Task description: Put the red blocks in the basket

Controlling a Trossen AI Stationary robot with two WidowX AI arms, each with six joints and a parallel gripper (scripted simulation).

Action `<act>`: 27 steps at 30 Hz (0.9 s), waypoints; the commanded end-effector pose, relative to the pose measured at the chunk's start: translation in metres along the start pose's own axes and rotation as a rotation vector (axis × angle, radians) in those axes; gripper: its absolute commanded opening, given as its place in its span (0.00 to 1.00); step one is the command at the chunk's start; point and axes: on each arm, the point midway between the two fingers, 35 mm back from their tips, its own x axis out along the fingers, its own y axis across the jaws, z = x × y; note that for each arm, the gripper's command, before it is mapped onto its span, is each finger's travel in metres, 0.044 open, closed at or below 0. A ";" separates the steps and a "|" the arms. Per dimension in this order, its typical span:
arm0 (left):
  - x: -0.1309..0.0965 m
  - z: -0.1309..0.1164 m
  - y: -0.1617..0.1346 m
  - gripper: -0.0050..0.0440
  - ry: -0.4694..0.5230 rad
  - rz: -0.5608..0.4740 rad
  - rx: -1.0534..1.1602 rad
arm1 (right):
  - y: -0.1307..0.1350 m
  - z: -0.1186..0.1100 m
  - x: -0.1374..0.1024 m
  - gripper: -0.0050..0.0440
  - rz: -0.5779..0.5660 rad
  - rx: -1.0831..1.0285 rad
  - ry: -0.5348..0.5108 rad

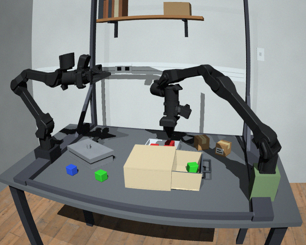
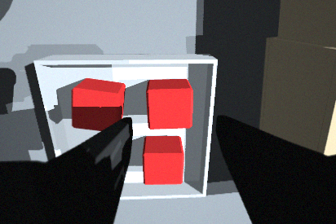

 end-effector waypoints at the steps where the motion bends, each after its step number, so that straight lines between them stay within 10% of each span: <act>1: -0.024 -0.006 0.006 0.56 0.047 0.038 0.003 | -0.001 0.008 -0.002 0.00 -0.004 0.004 -0.024; 19: -0.103 -0.043 -0.048 0.56 0.266 0.283 -0.622 | 0.000 0.009 -0.001 0.00 -0.003 -0.005 -0.023; 27: -0.103 -0.043 -0.043 0.56 0.271 0.297 -0.639 | 0.000 0.010 -0.001 0.00 -0.002 -0.005 -0.023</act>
